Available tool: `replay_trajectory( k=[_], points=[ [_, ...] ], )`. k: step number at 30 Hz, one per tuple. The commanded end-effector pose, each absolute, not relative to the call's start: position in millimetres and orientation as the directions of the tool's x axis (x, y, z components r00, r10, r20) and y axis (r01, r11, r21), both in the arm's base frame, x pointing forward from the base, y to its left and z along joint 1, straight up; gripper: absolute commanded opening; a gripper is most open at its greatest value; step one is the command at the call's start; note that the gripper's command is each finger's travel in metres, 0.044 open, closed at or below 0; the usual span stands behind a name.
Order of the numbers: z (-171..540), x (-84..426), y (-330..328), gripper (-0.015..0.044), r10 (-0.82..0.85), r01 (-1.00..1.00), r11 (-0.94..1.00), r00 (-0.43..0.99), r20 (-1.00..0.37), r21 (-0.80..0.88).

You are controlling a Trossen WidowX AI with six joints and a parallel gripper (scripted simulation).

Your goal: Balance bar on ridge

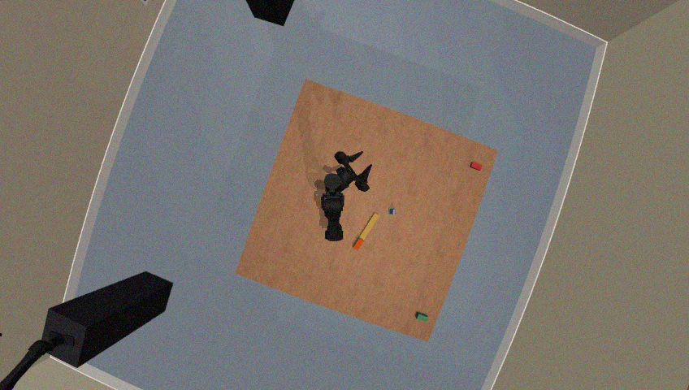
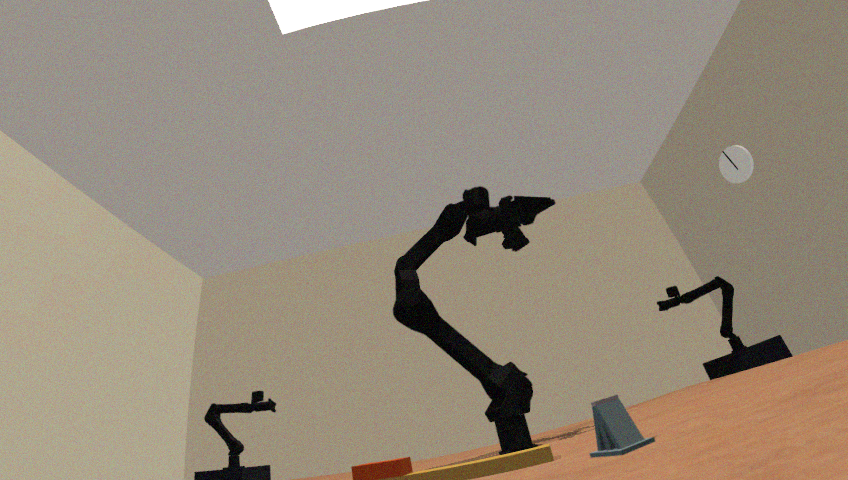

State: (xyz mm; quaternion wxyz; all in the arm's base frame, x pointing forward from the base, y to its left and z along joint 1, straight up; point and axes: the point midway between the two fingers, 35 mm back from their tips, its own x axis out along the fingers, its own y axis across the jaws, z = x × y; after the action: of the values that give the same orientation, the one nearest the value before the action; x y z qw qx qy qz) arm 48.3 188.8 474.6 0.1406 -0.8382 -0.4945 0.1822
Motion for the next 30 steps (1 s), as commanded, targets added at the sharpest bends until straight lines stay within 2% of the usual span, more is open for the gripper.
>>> replay_trajectory(
  k=[1,30],
  points=[
    [466.5,53.4,194.2,0.0315,0.859,0.755,-0.509,0.473,-0.195,-0.414],
    [408.6,122.9,210.7,0.0315,0.614,0.467,-0.783,0.684,-0.393,-0.411]
  ],
)
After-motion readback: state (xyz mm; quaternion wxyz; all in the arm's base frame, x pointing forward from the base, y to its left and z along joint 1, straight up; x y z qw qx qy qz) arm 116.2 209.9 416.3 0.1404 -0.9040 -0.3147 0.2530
